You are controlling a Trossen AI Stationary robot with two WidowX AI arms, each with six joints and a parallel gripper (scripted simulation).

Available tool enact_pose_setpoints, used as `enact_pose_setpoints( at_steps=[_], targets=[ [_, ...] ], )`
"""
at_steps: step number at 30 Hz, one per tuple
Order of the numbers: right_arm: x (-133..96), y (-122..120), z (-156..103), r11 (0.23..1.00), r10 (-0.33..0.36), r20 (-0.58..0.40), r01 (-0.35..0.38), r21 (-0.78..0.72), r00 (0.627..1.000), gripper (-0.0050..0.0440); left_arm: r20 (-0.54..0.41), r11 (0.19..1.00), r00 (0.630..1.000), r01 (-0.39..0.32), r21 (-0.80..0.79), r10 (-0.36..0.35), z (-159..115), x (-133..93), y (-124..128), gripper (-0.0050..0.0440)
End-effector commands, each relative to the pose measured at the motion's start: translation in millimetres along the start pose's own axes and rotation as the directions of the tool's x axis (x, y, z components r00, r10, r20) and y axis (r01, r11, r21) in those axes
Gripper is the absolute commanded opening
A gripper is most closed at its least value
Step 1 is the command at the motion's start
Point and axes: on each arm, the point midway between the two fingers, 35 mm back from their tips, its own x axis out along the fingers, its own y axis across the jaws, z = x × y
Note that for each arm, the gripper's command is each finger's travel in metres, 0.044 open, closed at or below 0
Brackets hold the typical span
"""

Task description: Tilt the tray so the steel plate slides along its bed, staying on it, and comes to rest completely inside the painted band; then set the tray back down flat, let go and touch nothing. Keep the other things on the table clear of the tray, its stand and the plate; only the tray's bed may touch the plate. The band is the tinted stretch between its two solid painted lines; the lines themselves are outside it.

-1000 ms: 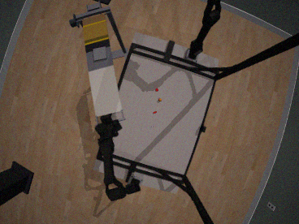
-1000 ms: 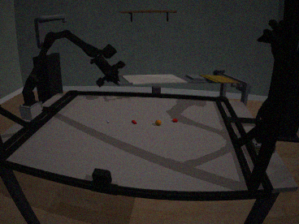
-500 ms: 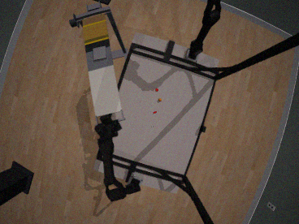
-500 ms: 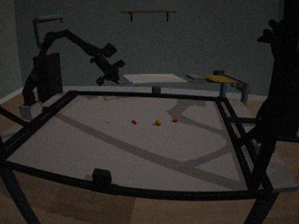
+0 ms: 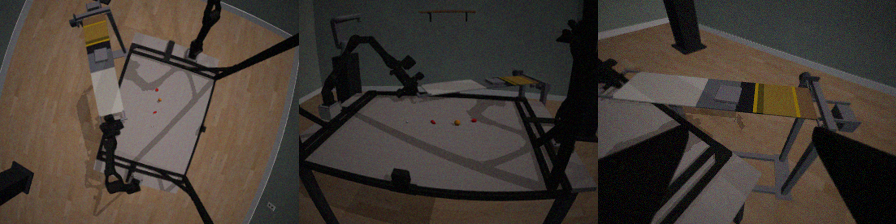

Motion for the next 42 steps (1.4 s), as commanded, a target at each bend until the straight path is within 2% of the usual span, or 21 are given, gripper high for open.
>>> enact_pose_setpoints(
  at_steps=[1, 9, 42],
  targets=[
    [0, 0, 0, 1.000, 0.002, 0.002, -0.002, -0.003, 1.000, 0.0440, -0.003, 1.000, 1.000, -0.002, 0.000, 0.002, -1, -10, 7, 0.0000],
    [0, 0, 0, 1.000, 0.002, 0.002, -0.002, -0.003, 1.000, 0.0440, -0.003, 1.000, 1.000, -0.005, 0.000, 0.005, -1, -23, 17, 0.0000],
    [0, 0, 0, 1.000, 0.002, 0.002, -0.002, -0.003, 1.000, 0.0440, -0.003, 1.000, 1.000, -0.017, 0.000, 0.017, -1, -41, 31, 0.0000]
  ],
)
